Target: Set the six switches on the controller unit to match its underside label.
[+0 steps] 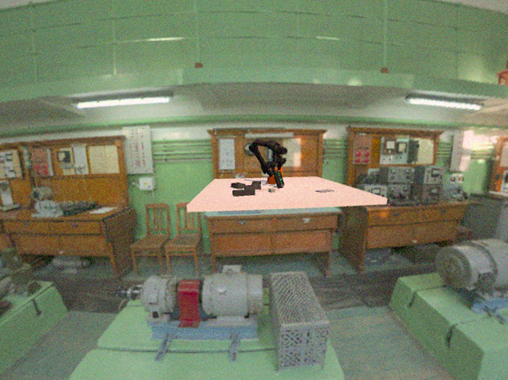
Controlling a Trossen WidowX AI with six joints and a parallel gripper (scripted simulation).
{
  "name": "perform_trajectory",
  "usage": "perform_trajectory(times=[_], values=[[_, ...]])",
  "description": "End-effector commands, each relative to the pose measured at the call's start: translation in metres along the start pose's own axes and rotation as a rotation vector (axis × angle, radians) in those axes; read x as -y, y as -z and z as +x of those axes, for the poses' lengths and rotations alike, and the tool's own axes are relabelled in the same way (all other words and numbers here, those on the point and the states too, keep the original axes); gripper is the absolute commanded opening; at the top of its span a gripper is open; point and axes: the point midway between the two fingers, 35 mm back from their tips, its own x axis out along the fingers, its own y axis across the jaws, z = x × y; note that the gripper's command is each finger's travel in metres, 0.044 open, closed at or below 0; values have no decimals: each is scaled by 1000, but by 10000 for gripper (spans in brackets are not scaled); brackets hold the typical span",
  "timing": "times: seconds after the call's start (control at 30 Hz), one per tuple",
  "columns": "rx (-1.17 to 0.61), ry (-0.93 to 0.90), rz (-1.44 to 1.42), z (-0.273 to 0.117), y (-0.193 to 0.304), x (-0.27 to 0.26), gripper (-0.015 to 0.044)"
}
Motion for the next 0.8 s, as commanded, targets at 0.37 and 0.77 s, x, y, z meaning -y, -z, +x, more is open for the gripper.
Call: perform_trajectory(times=[0.37,0.77], values=[[-19,0,-8,10,14,0,338],[-19,0,-8,13,23,0,338]])
